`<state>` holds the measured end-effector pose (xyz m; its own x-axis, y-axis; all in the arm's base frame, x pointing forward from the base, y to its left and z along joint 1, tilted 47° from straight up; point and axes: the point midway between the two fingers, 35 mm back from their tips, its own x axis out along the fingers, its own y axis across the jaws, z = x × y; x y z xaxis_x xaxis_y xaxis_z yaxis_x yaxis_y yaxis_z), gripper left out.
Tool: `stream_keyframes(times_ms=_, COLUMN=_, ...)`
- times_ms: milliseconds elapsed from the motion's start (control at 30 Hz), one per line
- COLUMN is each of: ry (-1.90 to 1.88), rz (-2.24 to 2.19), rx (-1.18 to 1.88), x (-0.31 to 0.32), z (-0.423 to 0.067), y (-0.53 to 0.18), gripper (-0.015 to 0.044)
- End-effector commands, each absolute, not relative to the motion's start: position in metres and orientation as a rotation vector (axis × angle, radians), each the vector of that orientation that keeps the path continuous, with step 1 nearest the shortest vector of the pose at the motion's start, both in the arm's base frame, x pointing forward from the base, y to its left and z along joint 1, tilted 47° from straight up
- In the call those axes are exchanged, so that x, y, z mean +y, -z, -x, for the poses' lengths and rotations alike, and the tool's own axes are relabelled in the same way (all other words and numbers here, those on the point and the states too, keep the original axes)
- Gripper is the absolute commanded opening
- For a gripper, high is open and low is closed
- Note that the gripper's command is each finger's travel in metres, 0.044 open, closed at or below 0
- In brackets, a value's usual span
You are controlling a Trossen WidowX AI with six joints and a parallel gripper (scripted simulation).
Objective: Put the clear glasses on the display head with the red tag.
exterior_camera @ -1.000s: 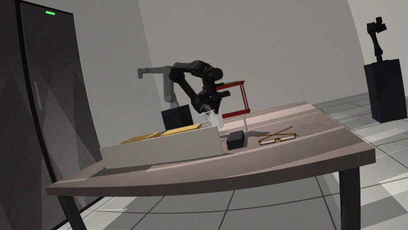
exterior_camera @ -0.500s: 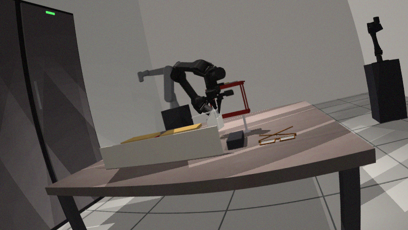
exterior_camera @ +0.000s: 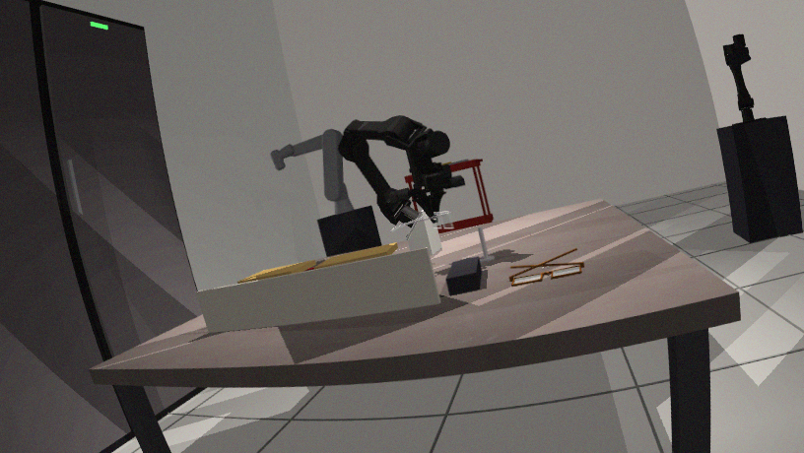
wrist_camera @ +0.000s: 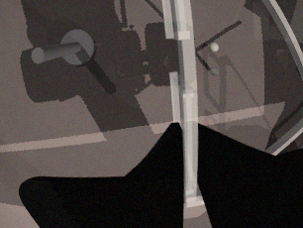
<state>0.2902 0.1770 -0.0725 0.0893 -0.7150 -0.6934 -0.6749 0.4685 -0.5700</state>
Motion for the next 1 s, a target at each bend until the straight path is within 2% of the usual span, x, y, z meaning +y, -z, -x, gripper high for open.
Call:
stream_keyframes(times_ms=0, ry=-0.057, rz=1.321, rx=1.638, x=0.179, z=-0.289, y=0.075, gripper=0.0)
stream_keyframes(times_ms=967, ry=-1.03, rz=2.062, rx=1.641, x=0.193, z=-0.282, y=0.091, gripper=0.0)
